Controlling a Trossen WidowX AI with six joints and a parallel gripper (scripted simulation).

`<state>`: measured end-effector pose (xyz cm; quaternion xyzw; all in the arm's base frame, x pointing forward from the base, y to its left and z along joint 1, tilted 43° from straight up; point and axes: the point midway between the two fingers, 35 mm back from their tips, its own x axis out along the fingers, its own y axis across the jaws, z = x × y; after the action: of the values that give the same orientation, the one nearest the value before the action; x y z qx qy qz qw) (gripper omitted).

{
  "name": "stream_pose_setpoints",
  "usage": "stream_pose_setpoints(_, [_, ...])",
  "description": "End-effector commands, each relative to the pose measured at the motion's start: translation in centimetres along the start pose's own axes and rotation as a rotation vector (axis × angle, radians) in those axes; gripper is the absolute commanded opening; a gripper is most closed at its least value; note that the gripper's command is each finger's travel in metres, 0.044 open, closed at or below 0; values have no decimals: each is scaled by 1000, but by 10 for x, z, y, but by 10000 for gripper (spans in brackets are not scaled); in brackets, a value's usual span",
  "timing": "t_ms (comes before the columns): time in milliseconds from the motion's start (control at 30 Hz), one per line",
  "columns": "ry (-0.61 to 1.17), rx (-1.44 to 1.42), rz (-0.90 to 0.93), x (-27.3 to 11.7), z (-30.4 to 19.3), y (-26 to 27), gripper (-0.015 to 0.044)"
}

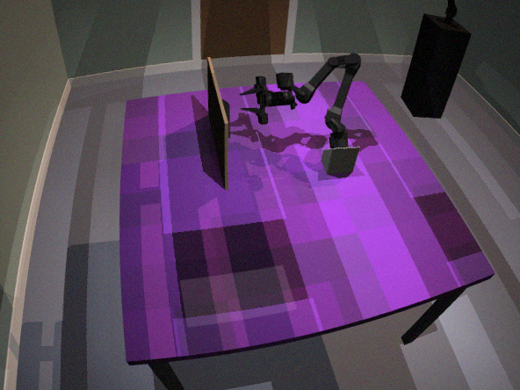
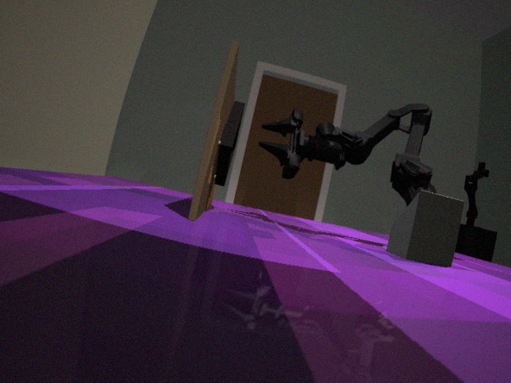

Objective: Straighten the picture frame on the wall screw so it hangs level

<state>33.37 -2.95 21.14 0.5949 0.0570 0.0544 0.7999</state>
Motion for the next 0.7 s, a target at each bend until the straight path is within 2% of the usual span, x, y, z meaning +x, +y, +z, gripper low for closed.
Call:
stream_pose_setpoints(0, [-3, 4, 2, 31, -3, -2, 260])
stream_pose_setpoints(667, [-3, 4, 2, 34, -3, -2, 260])
